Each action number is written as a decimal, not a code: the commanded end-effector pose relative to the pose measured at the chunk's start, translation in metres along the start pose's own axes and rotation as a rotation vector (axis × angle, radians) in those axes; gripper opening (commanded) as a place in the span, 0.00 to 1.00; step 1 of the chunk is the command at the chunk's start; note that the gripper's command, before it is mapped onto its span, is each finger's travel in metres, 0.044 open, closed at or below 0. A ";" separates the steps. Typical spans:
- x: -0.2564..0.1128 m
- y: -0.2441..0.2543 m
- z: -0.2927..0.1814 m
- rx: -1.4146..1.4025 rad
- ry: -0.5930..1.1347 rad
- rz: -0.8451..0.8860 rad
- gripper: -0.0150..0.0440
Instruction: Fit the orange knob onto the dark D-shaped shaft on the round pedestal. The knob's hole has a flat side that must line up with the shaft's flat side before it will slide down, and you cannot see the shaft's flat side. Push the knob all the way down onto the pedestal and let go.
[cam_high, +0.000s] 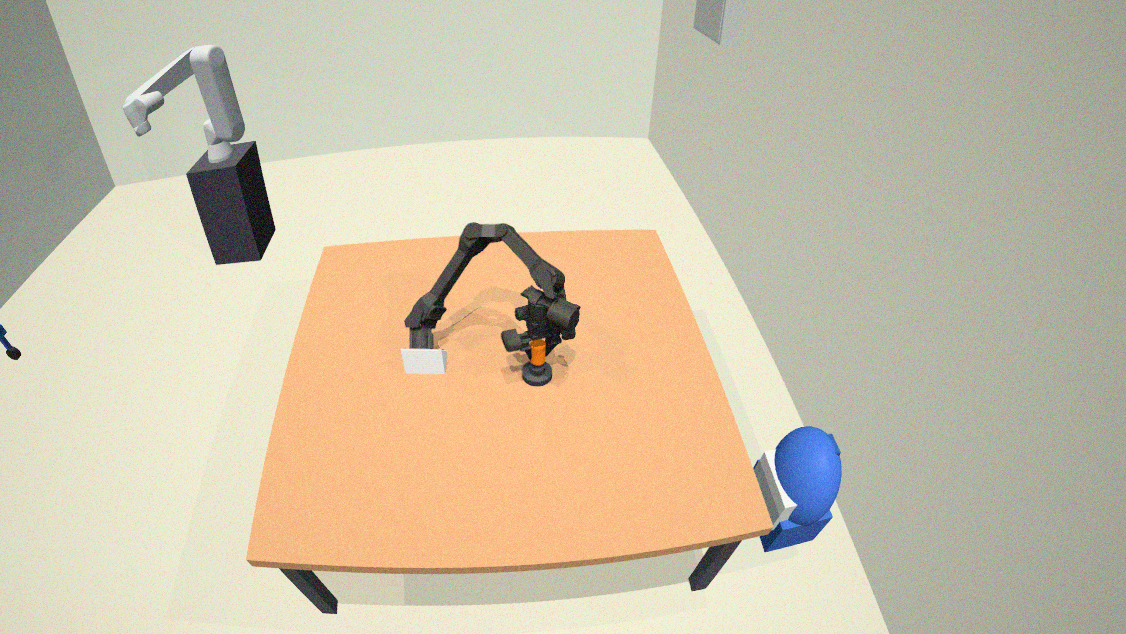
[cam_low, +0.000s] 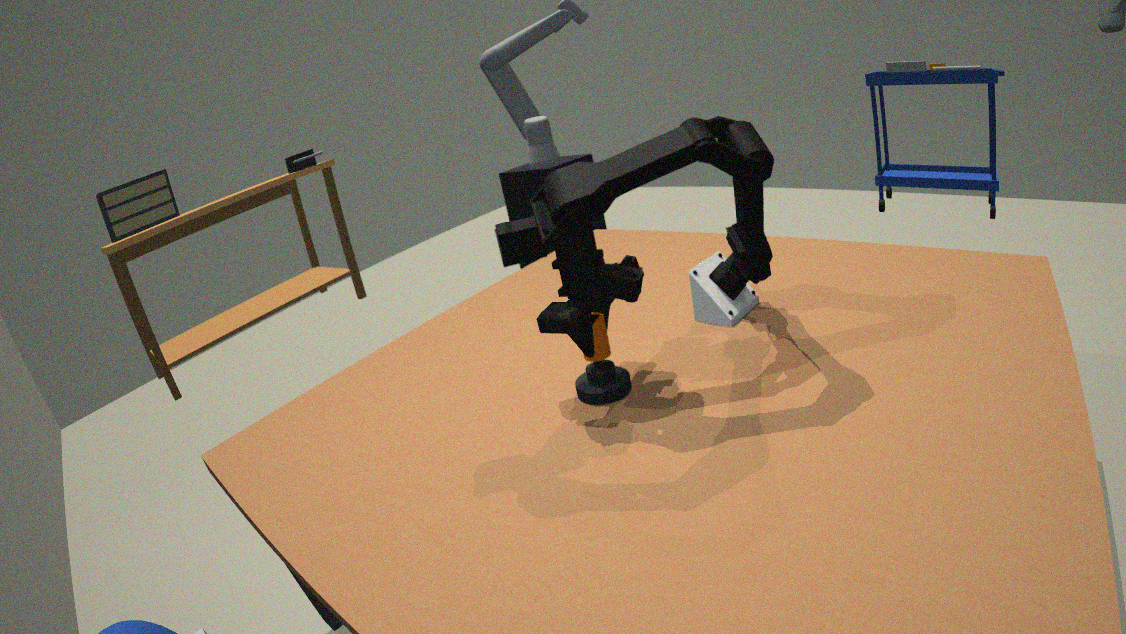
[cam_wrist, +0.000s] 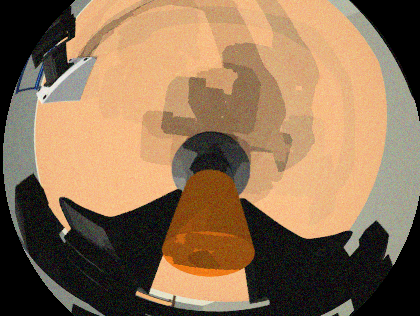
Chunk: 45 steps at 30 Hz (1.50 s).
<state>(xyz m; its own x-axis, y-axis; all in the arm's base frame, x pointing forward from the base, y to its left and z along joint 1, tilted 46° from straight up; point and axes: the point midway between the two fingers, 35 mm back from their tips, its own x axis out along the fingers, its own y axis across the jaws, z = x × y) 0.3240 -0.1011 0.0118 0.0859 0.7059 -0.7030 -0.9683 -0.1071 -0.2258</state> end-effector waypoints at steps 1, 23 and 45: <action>0.000 0.000 0.001 -0.007 0.003 -0.004 0.25; 0.003 0.002 0.002 -0.007 0.003 -0.004 0.25; 0.002 -0.002 -0.002 -0.217 0.003 -0.004 0.25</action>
<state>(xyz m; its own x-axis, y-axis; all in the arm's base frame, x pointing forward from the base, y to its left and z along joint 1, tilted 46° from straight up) 0.3242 -0.1011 0.0105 0.0840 0.7070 -0.7022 -0.9031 -0.2438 -0.3535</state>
